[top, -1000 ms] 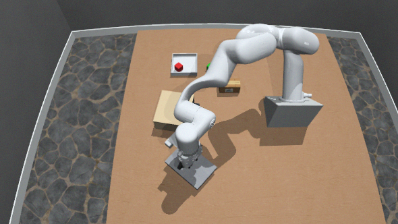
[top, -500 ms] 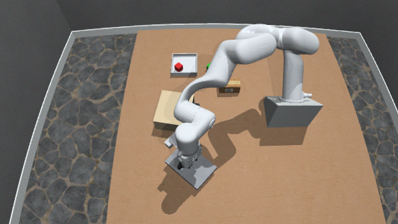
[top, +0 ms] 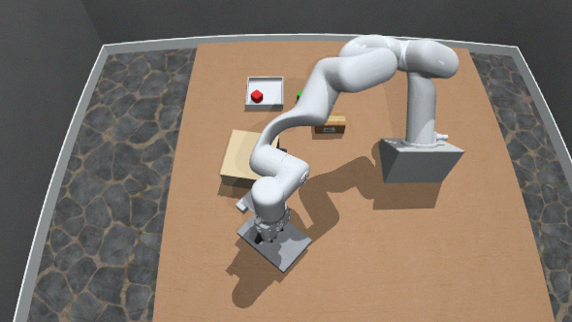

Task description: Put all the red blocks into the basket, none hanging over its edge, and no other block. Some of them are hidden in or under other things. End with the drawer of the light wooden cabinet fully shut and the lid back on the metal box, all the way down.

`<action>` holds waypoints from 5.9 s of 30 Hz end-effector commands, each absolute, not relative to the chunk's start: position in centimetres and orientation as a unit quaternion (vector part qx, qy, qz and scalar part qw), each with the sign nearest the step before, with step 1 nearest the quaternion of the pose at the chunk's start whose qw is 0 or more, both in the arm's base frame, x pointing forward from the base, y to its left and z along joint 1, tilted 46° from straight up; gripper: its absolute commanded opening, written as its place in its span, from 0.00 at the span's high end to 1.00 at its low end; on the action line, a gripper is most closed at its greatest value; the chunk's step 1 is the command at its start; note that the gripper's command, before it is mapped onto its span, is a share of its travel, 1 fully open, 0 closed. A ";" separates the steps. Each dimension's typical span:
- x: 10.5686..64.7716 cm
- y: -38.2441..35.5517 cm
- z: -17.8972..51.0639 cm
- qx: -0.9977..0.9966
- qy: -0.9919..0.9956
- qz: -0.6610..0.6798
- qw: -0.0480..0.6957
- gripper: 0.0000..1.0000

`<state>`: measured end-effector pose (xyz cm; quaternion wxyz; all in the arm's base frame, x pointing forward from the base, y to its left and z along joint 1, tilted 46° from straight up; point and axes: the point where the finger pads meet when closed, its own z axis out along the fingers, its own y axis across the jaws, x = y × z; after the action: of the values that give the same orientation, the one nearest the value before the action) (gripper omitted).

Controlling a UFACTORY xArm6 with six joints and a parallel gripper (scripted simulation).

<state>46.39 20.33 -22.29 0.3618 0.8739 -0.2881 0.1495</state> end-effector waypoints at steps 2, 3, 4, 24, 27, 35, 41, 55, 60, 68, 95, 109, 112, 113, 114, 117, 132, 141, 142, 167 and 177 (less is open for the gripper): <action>46.5 20.5 -22.2 0.875 -0.288 0.151 0.360 0.56; 46.5 20.5 -22.2 0.875 -0.288 0.151 0.360 0.56; 46.5 20.5 -22.2 0.875 -0.288 0.151 0.360 0.56; 46.6 19.8 -22.9 0.875 -0.288 0.151 0.360 0.56; 46.6 19.6 -23.0 0.875 -0.288 0.151 0.360 0.56; 46.6 19.2 -23.5 0.875 -0.288 0.151 0.360 0.56; 46.6 19.0 -23.7 0.875 -0.288 0.151 0.360 0.56; 46.7 18.7 -24.0 0.875 -0.288 0.151 0.360 0.56; 46.7 18.7 -24.0 0.875 -0.288 0.151 0.360 0.56; 46.7 18.7 -24.0 0.875 -0.288 0.151 0.360 0.56; 46.7 18.7 -24.0 0.875 -0.288 0.151 0.360 1.00; 46.7 18.7 -24.0 0.875 -0.288 0.151 0.360 1.00; 46.7 18.7 -23.9 0.875 -0.288 0.151 0.360 1.00; 46.7 18.8 -23.9 0.875 -0.288 0.151 0.360 1.00; 46.7 18.8 -23.8 0.875 -0.288 0.151 0.360 1.00; 46.6 19.1 -23.5 0.875 -0.288 0.151 0.360 1.00; 46.4 21.7 -21.1 0.875 -0.288 0.151 0.360 1.00; 46.3 23.7 -19.1 0.875 -0.288 0.151 0.360 1.00; 46.3 23.7 -19.1 0.875 -0.288 0.151 0.360 1.00; 46.0 26.8 -16.1 0.875 -0.288 0.151 0.360 1.00; 45.9 26.9 -16.1 0.877 -0.282 0.148 0.361 1.00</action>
<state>45.89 26.58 -16.24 0.3623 0.8742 -0.2870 0.1490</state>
